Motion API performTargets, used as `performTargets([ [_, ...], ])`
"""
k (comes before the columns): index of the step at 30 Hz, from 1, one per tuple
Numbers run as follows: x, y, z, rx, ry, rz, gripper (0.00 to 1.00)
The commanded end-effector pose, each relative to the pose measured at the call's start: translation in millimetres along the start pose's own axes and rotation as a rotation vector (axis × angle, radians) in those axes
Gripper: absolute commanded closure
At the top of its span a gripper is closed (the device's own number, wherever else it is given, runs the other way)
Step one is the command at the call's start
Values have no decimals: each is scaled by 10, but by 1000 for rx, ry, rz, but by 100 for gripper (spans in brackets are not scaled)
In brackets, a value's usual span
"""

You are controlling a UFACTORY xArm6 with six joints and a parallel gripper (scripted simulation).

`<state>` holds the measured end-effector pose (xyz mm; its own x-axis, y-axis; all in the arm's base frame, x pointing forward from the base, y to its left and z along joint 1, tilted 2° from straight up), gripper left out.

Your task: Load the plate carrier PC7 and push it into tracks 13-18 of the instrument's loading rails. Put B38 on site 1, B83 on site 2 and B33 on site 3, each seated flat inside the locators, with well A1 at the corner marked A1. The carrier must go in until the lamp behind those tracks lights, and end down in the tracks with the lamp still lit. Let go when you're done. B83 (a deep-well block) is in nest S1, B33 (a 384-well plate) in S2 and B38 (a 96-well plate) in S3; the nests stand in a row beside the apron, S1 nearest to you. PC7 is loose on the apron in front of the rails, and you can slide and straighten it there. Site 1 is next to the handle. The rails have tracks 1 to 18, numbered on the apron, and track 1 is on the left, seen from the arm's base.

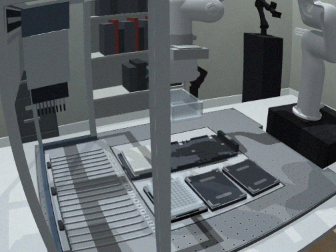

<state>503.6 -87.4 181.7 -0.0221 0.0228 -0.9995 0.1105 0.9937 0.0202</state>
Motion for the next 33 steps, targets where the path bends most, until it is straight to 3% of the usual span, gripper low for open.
performTargets([
  [1, -23, -2, 12, -6, -6, 1, 100],
  [12, -23, -1, 12, -5, -6, 1, 100],
  [33, 294, -2, 13, -6, -6, 1, 100],
])
Point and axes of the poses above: the point where the finger pads meet when closed, its own x axis out along the fingers, its own z axis across the jaws, y = z × x, the point moved 10 cm from there along -x, back along the fingers, and after that the axes turned 2 degrees about x, right-handed, at the moved point
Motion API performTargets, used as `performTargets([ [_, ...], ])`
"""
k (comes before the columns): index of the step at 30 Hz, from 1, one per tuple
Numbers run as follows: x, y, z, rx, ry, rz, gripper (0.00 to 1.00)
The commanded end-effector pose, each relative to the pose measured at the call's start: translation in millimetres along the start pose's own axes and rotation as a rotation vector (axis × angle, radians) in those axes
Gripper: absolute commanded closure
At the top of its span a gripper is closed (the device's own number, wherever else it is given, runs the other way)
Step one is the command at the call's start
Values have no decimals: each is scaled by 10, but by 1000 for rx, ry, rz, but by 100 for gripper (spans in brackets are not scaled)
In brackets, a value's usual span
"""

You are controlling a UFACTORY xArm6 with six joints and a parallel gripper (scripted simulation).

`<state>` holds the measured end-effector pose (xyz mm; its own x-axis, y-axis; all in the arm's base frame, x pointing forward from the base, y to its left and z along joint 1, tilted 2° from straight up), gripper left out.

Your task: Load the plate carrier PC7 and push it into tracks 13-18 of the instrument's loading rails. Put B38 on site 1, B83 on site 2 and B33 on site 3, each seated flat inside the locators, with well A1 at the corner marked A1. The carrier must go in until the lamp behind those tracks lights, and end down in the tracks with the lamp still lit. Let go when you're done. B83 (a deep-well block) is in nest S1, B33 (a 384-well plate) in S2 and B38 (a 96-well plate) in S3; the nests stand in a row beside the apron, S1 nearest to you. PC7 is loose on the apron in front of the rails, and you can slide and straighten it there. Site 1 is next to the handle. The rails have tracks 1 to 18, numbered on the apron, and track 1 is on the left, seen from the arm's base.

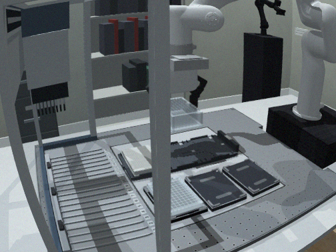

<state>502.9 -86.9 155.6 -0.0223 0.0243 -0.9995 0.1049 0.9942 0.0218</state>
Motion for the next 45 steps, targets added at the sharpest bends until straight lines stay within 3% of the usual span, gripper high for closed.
performTargets([
  [1, 49, -1, 14, 0, -6, 0, 100],
  [45, 684, -1, 16, 0, -6, 0, 100],
])
Point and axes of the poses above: the point where the finger pads meet when closed, its own x axis out along the fingers, its own z axis across the jaws, y = z × x, the point moved 10 cm from there along -x, back along the fingers, and after that the axes turned 2 degrees about x, right-handed, at the moved point
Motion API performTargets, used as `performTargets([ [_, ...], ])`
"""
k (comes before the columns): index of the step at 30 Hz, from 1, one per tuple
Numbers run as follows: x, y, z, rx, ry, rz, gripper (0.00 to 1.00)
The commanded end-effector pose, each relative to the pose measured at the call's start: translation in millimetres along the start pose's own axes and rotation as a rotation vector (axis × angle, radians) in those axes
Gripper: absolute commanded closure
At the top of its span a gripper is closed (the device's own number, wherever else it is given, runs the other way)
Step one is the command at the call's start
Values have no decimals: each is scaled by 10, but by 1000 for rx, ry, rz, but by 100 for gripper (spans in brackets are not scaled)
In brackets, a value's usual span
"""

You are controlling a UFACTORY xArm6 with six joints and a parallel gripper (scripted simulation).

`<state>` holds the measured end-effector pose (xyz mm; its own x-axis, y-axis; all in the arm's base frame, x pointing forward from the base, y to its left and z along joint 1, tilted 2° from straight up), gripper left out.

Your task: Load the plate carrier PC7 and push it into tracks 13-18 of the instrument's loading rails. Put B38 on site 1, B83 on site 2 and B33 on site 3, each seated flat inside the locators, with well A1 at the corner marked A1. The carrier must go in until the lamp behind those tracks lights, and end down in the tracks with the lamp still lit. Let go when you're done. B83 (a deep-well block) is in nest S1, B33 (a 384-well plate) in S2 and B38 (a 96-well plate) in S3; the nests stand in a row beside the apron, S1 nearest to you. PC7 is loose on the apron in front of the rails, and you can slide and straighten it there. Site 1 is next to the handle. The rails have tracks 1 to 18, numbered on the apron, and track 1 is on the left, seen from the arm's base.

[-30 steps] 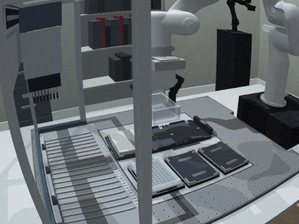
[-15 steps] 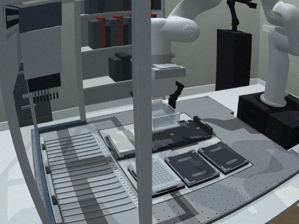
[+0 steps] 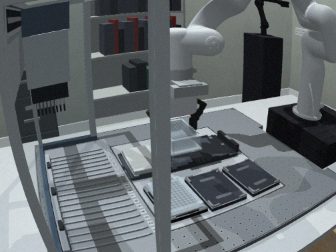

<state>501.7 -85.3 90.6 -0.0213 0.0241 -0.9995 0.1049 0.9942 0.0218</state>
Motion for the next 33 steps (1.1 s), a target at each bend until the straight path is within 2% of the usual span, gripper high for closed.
performTargets([
  [1, 50, -1, 14, 0, -5, 0, 100],
  [10, 201, -1, 14, 0, -5, 0, 100],
  [33, 220, -1, 14, 0, -5, 0, 100],
])
Point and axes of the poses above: the point where the finger pads meet when closed, its own x axis out along the fingers, its own z axis across the jaws, y = z × x, the point moved 10 cm from there along -x, back along the fingers, and after that the axes turned 2 degrees about x, right-handed, at the moved point
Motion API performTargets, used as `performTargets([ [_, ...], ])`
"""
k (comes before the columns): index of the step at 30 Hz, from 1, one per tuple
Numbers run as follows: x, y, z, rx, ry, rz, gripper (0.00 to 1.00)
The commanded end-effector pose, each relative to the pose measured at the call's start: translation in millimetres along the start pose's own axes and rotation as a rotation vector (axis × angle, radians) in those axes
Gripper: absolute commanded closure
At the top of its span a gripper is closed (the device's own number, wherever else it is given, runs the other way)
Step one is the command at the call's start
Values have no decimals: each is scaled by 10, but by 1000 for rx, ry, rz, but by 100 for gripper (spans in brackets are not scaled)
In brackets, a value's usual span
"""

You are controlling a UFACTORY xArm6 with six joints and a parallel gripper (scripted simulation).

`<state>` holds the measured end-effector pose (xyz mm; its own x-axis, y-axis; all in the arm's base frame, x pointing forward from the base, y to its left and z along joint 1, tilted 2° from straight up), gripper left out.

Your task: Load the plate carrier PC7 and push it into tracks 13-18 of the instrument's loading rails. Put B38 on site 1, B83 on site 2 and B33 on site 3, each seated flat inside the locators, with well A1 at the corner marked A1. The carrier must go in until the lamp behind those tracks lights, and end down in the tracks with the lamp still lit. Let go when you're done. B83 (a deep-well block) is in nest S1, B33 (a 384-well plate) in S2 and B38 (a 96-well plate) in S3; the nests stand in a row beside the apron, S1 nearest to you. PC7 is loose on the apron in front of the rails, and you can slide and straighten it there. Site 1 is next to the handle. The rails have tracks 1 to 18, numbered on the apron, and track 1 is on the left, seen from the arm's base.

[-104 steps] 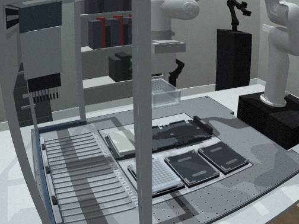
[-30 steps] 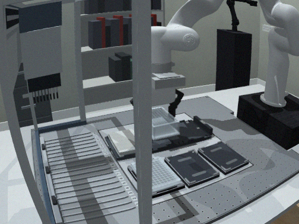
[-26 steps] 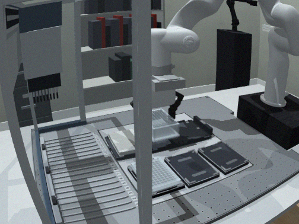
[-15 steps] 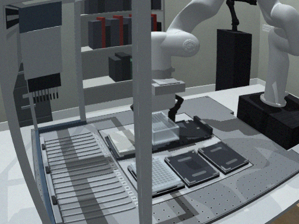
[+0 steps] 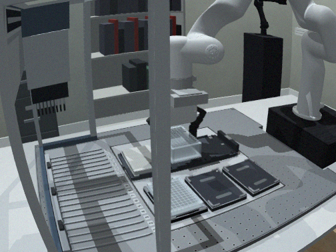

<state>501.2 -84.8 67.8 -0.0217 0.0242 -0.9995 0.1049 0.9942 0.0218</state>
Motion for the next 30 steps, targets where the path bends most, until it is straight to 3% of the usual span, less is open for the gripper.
performTargets([
  [1, -1, -1, 14, 0, -5, 0, 100],
  [30, 114, -1, 14, 0, -5, 0, 100],
])
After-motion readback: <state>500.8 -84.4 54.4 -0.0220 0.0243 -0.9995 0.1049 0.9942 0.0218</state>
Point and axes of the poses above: the point where the finger pads meet when closed, its own x axis out along the fingers, its own z axis across the jaws, y = z × x, the point moved 10 cm from there along -x, back along the fingers, and after that the axes turned 2 degrees about x, right-handed, at the moved point
